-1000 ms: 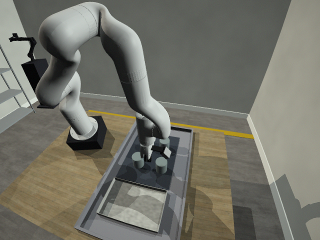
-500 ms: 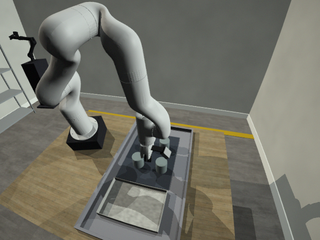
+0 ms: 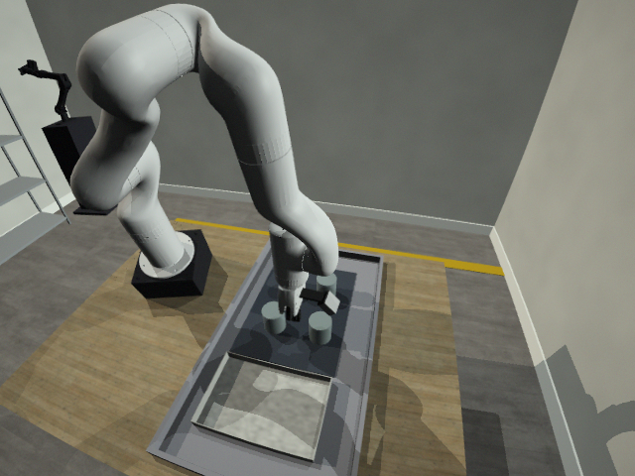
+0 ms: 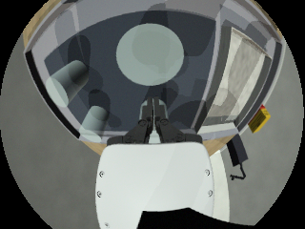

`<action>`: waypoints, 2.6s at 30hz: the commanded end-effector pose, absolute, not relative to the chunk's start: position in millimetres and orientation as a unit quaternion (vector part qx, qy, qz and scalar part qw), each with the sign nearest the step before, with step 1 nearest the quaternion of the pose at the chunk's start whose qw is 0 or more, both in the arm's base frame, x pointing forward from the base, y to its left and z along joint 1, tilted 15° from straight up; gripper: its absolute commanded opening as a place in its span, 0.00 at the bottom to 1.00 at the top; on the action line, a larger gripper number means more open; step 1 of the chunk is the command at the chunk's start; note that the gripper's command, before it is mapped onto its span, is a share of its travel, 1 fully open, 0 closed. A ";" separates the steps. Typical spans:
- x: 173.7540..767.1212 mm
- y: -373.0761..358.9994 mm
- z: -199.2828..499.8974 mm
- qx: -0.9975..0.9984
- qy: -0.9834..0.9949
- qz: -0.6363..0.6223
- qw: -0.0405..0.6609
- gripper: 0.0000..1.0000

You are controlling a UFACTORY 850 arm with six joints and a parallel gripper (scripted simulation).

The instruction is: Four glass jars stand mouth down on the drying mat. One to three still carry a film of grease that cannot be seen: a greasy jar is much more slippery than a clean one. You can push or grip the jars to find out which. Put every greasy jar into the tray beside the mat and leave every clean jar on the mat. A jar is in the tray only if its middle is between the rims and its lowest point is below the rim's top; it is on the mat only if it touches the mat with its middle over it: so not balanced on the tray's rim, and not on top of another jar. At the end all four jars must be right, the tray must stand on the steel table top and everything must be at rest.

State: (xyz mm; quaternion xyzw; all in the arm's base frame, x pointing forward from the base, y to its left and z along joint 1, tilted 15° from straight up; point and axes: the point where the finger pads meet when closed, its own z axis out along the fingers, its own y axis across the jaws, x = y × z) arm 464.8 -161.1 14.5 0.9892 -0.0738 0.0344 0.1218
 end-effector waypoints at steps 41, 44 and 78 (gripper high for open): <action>464.2 -119.3 83.3 0.989 -0.074 0.035 0.122 0.00; 466.8 -96.3 77.6 0.989 -0.074 0.035 0.122 0.00; 482.5 5.8 -1.8 0.989 -0.074 0.035 0.122 0.00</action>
